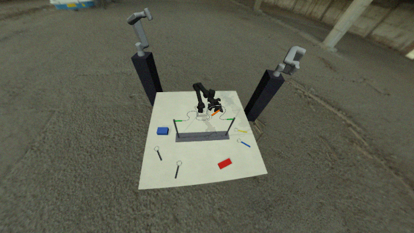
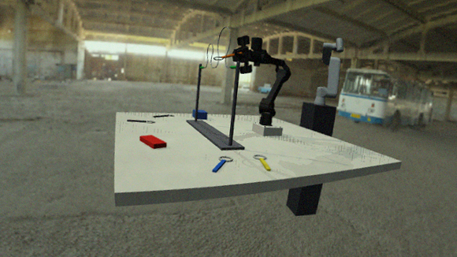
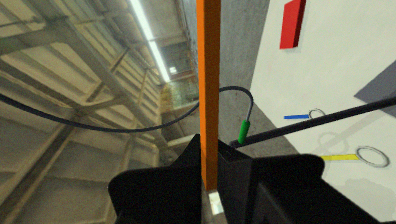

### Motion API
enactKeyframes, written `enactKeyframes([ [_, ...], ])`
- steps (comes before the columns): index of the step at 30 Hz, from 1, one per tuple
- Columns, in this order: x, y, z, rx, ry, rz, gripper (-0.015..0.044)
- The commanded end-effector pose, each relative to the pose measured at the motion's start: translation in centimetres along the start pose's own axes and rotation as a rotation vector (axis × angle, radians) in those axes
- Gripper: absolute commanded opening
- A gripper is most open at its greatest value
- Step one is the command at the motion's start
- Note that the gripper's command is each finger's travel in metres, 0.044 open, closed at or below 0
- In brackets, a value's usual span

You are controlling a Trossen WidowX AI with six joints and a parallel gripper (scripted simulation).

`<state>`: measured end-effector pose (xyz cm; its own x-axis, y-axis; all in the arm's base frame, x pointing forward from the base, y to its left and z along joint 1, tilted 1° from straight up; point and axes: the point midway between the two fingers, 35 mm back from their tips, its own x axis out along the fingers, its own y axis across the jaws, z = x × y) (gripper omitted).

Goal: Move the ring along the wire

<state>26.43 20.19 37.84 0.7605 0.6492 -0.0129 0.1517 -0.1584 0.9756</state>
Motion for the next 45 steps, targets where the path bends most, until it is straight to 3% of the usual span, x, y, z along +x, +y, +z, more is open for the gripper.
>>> enactKeyframes([
  [1,-0.2,1.5,-0.1,0.066,0.015,0.044,-0.015],
  [20,-1.4,5.9,0.9,0.283,0.042,0.166,-0.015],
  [45,-1.5,6.2,1.1,0.122,0.023,0.076,-0.015],
])
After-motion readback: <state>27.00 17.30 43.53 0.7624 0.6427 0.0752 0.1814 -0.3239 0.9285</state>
